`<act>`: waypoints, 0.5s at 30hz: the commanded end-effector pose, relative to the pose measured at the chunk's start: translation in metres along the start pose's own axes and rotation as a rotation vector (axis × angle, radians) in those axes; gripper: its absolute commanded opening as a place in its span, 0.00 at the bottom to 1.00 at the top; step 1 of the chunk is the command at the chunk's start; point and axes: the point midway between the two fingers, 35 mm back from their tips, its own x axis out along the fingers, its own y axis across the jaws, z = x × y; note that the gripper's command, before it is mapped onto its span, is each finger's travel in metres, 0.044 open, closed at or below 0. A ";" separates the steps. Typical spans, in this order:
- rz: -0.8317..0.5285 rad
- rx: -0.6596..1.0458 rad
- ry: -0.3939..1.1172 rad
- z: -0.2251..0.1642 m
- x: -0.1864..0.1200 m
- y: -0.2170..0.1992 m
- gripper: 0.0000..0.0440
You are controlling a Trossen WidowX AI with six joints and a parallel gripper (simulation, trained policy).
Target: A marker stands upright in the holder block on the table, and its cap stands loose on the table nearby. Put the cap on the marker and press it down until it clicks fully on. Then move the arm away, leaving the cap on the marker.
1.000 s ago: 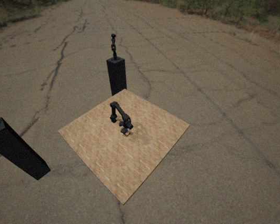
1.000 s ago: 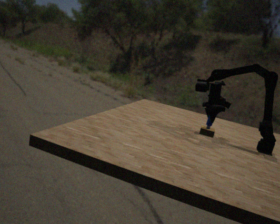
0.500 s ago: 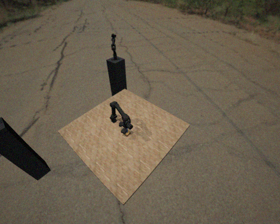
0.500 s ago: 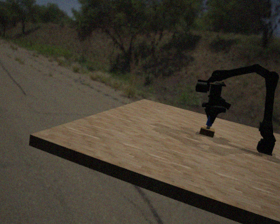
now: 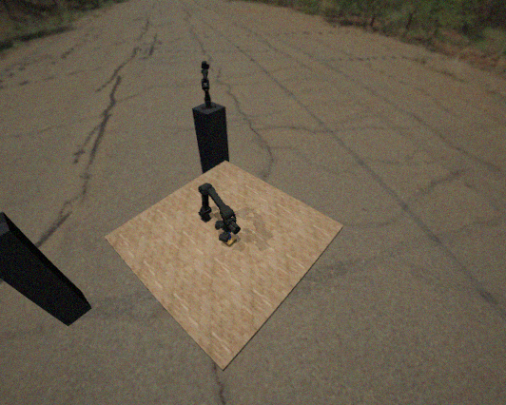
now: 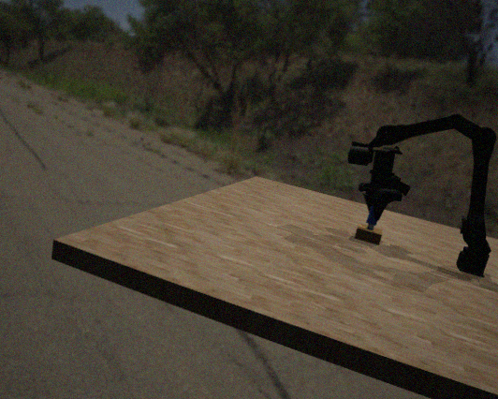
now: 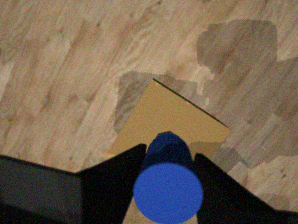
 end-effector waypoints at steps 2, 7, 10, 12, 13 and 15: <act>-0.005 -0.002 -0.055 0.006 0.018 0.004 0.15; -0.004 -0.004 -0.055 0.006 0.018 0.004 0.17; -0.004 -0.005 -0.055 0.006 0.018 0.004 0.17; -0.003 -0.005 -0.055 0.006 0.018 0.004 0.18; -0.003 -0.005 -0.055 0.006 0.018 0.004 0.18; -0.003 -0.006 -0.055 0.006 0.018 0.004 0.19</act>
